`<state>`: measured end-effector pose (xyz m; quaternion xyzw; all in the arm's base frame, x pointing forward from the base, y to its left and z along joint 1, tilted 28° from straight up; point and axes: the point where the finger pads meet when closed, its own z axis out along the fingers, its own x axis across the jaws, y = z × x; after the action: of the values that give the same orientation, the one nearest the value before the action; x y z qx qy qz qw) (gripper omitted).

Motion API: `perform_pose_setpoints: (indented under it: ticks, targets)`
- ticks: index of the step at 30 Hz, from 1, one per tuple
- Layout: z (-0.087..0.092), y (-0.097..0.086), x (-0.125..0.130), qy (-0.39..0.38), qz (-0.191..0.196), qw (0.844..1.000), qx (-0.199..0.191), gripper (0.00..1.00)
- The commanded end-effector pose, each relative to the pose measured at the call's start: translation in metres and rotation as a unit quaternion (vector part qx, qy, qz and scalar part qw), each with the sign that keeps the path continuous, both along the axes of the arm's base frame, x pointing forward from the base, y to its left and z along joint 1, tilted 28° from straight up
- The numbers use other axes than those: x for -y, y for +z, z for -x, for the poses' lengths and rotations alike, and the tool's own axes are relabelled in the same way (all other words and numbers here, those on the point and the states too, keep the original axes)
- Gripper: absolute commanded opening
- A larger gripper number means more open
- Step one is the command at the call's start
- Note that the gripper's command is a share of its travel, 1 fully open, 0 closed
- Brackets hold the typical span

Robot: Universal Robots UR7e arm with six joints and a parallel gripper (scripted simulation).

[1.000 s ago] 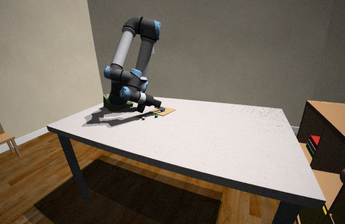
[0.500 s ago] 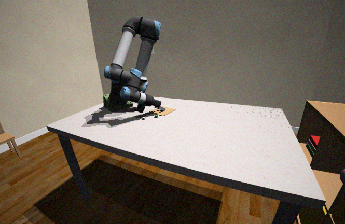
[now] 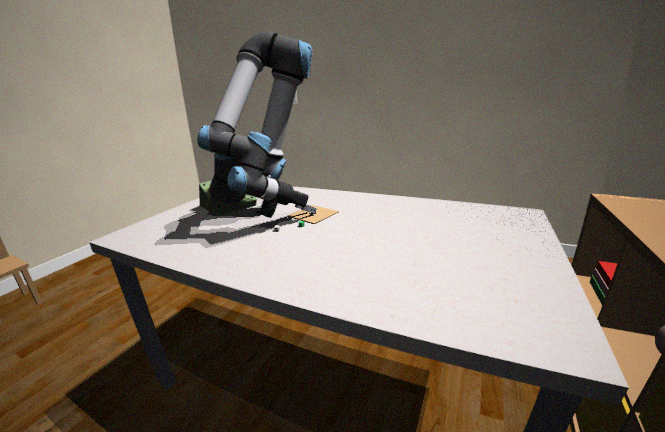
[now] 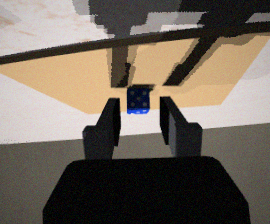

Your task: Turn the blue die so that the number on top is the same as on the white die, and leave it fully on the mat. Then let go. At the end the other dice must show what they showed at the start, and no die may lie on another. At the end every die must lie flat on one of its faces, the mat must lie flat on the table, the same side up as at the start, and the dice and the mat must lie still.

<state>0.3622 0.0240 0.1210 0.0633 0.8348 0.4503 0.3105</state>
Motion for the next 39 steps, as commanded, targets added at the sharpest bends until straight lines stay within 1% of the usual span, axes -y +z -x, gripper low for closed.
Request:
perform_pose_setpoints:
  ticks: [1,8,15,19,23,30,32,36,39]
  targets:
    - [0.012,0.008,0.013,0.001,0.002,1.000,0.002,0.64]
    - [0.022,0.015,0.025,0.001,0.002,1.000,0.002,0.64]
    - [0.022,0.016,0.026,0.001,0.002,1.000,0.002,0.64]
    - [0.024,0.019,0.025,0.001,0.002,1.000,0.002,0.64]
    - [0.028,0.028,0.023,0.001,0.002,1.000,0.002,0.64]
    - [0.040,0.052,0.018,0.001,0.002,1.000,0.002,0.64]
    - [0.040,0.052,0.018,0.001,0.002,1.000,0.002,0.64]
    - [0.045,0.063,0.016,0.001,0.002,1.000,0.002,0.64]
    - [0.047,0.068,0.015,0.001,0.002,1.000,0.002,0.64]
